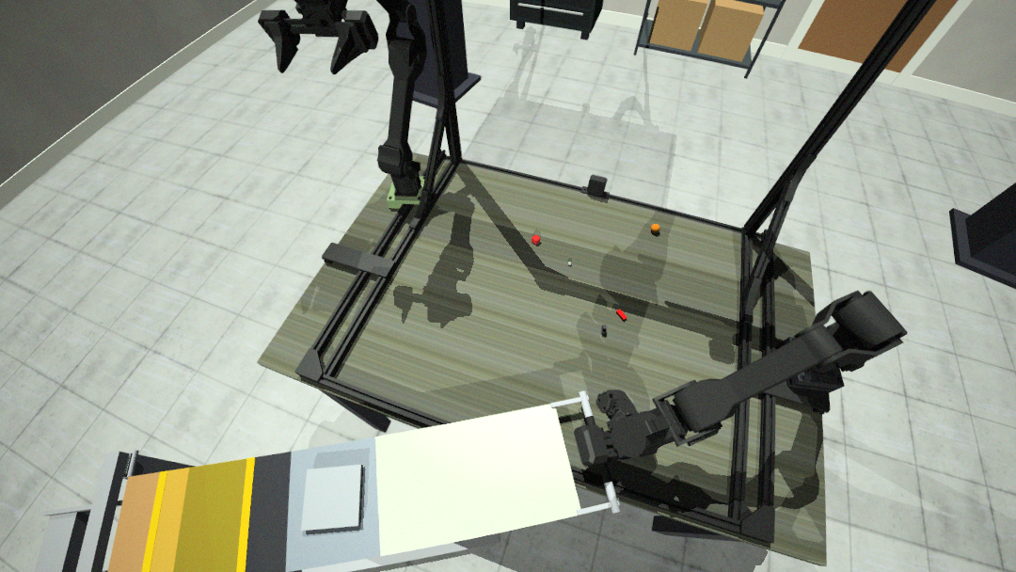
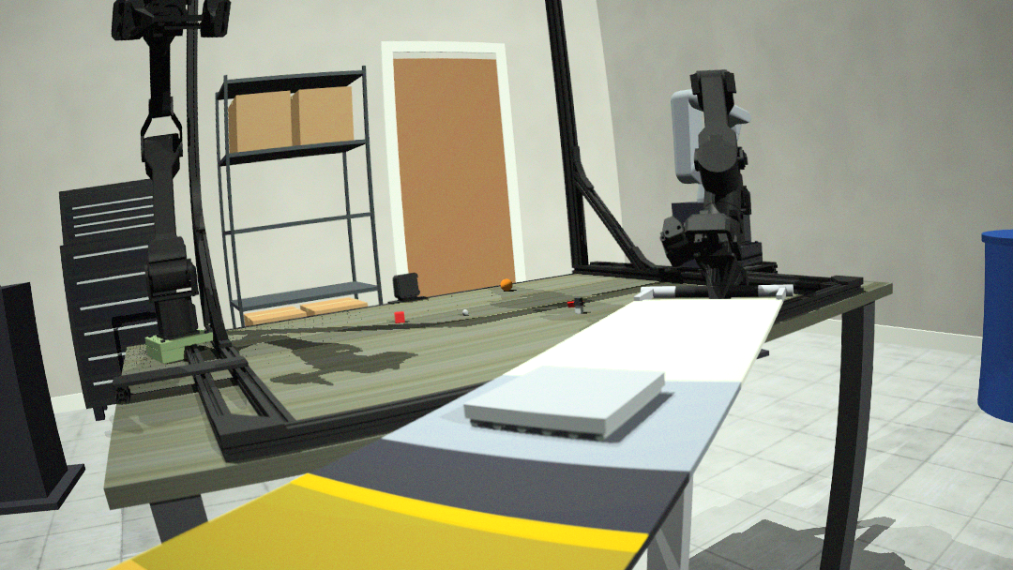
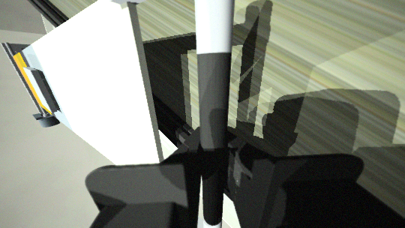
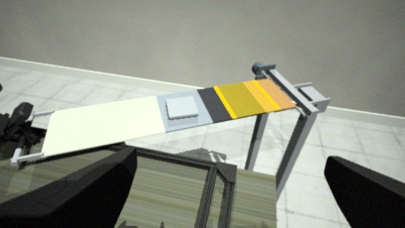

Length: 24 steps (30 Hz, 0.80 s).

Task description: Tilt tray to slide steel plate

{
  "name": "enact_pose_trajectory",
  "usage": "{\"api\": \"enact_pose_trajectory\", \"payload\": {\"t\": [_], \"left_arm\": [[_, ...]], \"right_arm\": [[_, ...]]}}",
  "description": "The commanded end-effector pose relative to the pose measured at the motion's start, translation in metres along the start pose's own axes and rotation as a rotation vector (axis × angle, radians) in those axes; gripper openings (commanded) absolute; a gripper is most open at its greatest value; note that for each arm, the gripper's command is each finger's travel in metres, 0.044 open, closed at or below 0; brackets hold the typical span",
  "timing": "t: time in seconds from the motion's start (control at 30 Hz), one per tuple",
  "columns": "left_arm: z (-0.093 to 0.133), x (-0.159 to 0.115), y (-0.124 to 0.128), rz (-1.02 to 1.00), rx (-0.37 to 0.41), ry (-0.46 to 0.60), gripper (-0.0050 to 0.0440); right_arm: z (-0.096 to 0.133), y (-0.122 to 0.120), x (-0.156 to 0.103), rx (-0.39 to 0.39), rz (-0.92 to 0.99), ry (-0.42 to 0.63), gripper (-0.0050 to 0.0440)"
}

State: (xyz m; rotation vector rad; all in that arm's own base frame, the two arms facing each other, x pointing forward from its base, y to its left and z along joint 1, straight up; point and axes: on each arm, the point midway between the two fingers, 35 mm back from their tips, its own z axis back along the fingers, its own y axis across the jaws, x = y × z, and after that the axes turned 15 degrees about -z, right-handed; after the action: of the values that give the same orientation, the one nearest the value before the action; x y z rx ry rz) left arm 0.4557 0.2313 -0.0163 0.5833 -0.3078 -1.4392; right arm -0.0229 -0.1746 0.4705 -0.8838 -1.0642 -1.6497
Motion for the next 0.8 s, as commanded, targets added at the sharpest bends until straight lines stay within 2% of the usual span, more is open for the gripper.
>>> {"api": "enact_pose_trajectory", "payload": {"t": [0.0,0.77], "left_arm": [[0.007,-0.002,0.006,0.000,0.009,0.005,0.0000],[0.018,-0.004,0.013,0.000,0.012,0.006,0.0000]], "right_arm": [[0.000,0.000,0.000,0.001,0.004,0.001,0.0440],[0.000,0.000,0.000,0.001,0.004,0.001,0.0440]]}}
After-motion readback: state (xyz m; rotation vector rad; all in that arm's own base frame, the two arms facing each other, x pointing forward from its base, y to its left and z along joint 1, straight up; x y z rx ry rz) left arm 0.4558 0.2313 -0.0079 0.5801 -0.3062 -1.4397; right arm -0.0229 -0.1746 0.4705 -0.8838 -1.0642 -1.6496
